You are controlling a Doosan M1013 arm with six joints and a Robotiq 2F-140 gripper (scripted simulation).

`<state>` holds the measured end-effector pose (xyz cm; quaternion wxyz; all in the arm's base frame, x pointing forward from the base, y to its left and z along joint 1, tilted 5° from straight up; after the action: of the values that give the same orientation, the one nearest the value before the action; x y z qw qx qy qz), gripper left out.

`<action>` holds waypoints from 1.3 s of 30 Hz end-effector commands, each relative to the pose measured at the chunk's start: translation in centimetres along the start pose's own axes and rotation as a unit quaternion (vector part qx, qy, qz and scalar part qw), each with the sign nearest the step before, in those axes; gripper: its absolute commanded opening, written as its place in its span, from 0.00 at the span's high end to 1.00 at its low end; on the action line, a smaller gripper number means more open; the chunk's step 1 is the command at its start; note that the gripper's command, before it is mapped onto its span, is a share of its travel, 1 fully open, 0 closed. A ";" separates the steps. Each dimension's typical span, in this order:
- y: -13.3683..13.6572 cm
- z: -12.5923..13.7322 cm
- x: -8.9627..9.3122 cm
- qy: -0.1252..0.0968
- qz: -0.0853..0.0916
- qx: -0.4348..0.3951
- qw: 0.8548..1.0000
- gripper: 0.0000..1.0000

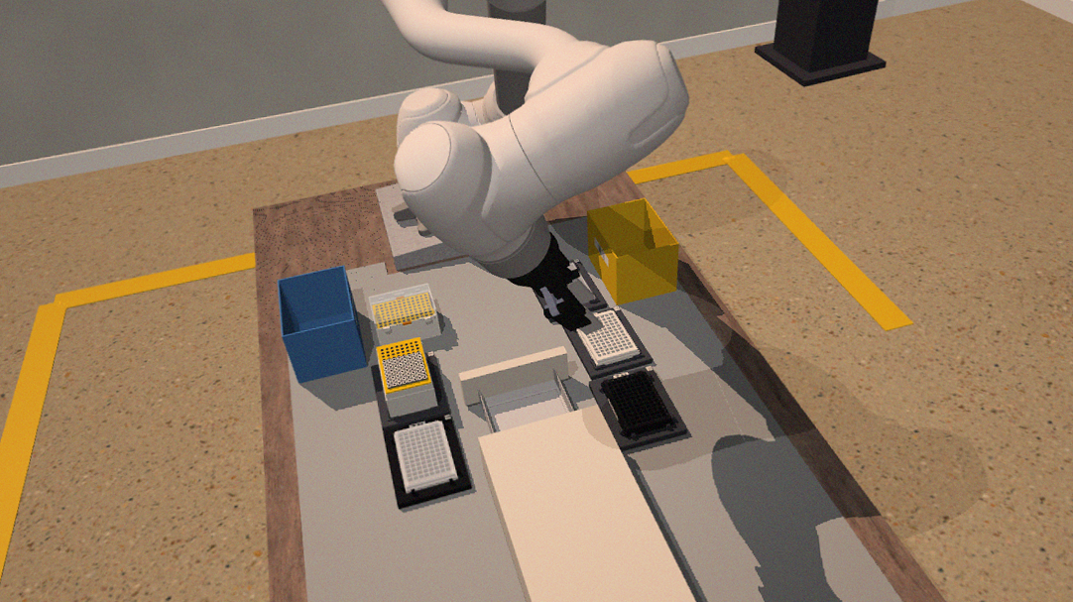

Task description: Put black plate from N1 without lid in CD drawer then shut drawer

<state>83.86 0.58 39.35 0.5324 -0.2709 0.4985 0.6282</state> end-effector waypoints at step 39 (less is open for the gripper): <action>16.2 -4.0 7.8 0.154 -0.033 -0.410 0.898 1.00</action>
<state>66.16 1.07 36.63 0.3215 -0.5658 0.2723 0.7087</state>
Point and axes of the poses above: the point where the finger pads meet when closed, its own x axis out along the fingers, its own y axis across the jaws, z = x × y, the point moved 9 cm from there along -x, back along the fingers, and after that the axes turned 4 degrees about -x, right-handed, at the moved point
